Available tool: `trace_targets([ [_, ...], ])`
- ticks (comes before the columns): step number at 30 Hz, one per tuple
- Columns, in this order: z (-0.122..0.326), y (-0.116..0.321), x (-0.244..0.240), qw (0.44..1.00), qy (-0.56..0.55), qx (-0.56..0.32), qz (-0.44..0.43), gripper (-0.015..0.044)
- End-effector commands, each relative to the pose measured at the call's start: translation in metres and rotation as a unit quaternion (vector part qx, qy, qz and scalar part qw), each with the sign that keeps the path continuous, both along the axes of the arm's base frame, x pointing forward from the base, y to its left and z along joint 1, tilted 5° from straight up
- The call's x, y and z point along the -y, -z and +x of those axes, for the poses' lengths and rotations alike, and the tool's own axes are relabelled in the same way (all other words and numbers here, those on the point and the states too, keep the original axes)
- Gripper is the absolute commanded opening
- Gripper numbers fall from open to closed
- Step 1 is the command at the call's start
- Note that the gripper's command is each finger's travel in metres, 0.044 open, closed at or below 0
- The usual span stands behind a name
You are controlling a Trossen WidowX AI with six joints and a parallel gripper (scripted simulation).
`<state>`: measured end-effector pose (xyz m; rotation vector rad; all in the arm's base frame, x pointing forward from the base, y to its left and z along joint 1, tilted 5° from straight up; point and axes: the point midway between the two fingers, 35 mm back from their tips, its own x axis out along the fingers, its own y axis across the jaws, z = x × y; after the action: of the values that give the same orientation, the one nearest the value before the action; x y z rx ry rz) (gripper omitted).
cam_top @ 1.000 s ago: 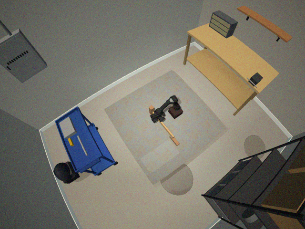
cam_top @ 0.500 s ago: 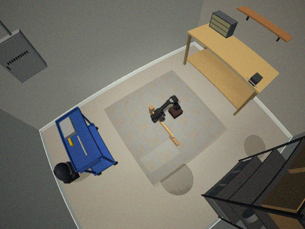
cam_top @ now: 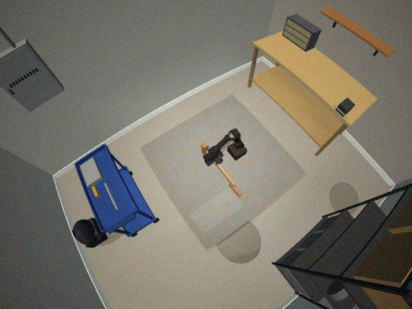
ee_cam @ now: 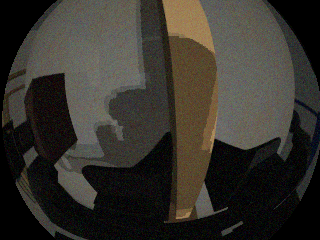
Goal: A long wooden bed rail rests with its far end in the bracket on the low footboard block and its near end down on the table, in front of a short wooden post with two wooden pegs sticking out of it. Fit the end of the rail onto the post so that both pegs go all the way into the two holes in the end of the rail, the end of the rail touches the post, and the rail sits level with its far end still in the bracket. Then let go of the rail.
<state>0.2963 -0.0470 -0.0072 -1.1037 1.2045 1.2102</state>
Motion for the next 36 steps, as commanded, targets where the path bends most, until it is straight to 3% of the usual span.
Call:
trace_targets([
  [1, 0.0003, -0.0008, 0.0012, 1.000, 0.001, 0.001, 0.000, 0.0000],
  [36, 0.0013, -0.0020, 0.0018, 1.000, 0.001, 0.001, 0.000, 0.0000],
])
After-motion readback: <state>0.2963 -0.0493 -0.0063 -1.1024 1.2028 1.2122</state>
